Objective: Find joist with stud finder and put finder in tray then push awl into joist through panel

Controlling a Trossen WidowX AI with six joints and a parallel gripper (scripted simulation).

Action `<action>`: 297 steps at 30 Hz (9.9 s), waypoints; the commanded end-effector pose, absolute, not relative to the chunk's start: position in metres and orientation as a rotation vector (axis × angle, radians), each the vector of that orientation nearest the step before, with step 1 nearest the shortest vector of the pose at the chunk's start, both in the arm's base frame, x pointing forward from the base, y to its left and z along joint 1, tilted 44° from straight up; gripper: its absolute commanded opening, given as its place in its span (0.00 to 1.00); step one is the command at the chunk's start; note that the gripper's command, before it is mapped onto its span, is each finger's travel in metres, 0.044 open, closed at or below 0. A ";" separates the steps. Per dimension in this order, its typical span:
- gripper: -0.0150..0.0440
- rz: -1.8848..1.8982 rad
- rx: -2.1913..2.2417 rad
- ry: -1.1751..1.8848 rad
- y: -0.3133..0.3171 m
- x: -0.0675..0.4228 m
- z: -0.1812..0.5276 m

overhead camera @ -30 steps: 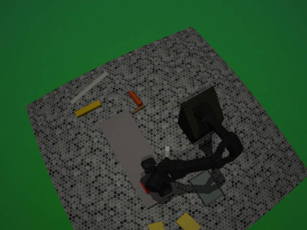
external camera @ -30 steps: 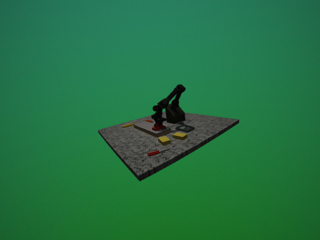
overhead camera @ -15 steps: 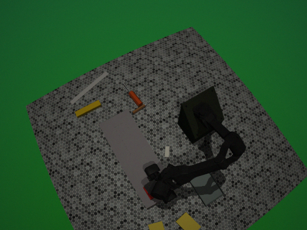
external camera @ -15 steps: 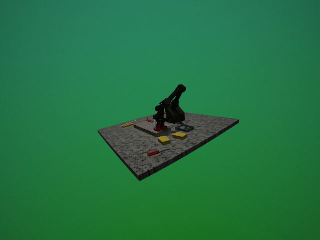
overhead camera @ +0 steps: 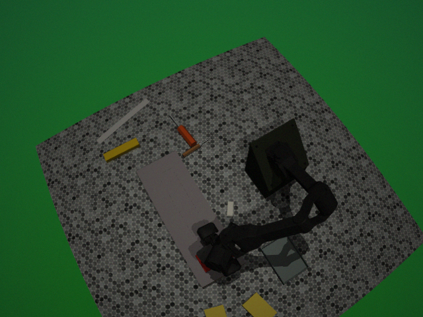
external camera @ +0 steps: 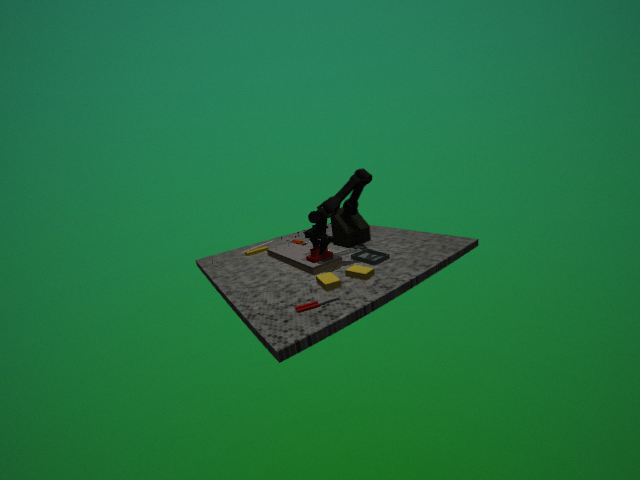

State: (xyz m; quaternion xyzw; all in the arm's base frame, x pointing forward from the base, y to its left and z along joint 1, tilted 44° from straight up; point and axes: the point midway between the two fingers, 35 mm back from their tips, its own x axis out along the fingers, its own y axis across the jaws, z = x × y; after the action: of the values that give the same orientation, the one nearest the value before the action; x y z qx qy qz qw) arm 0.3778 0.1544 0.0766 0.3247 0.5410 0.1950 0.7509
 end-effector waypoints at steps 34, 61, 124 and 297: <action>0.25 0.416 0.707 1.189 0.066 0.369 -0.011; 0.25 0.414 0.703 1.189 0.003 0.363 -0.071; 0.25 0.406 0.697 1.185 -0.122 0.351 -0.185; 0.25 1.444 -0.373 0.419 0.291 0.175 0.162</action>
State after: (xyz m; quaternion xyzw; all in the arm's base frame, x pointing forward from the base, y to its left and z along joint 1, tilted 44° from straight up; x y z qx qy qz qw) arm 0.1740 0.2890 0.1648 -0.1695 0.1882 0.6538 0.7130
